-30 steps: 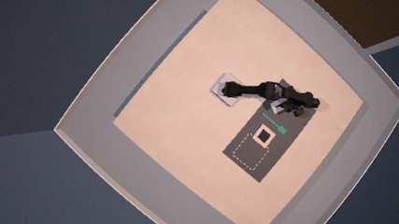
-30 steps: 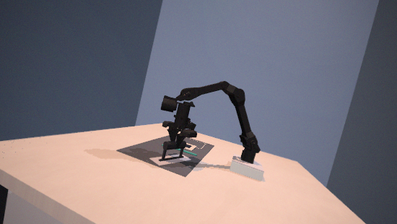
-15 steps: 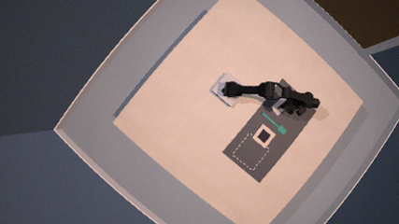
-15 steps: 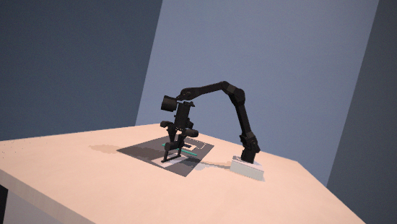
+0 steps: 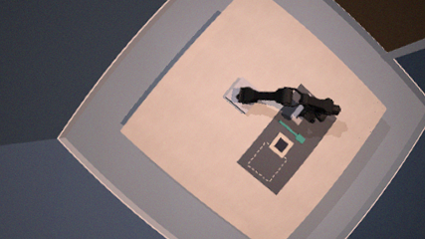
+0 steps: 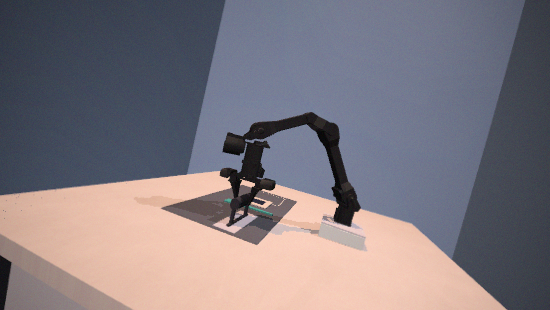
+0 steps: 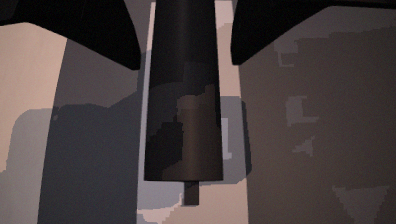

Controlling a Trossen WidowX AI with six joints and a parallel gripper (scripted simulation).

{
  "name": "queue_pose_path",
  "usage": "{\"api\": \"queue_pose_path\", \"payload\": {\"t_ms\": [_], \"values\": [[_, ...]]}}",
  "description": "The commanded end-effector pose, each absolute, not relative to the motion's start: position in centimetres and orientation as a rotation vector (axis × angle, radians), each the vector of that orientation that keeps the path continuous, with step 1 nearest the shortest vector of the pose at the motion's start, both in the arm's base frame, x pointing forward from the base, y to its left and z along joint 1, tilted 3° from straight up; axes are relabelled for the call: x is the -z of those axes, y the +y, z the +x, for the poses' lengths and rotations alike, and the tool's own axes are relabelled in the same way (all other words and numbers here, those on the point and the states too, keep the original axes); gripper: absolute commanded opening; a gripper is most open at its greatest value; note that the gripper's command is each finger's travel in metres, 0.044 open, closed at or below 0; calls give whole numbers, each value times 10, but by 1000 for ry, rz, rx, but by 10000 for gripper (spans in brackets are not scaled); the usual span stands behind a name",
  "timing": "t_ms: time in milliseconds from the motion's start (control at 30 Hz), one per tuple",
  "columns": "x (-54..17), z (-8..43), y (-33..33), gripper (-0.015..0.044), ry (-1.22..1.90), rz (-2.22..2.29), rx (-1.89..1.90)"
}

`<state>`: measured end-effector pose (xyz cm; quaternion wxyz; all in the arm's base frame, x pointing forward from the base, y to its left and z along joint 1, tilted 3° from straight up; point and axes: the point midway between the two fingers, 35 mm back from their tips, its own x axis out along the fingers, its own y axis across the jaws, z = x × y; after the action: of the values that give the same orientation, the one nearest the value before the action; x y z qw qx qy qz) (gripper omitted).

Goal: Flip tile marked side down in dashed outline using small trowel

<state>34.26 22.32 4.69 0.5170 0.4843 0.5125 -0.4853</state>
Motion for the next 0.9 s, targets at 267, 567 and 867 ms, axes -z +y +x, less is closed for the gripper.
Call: {"api": "queue_pose_path", "payload": {"t_ms": [267,567,867], "values": [[-47,343,223,270,1229,1158,1162],[-47,343,223,270,1229,1158,1162],[-92,340,222,270,1229,1158,1162]]}}
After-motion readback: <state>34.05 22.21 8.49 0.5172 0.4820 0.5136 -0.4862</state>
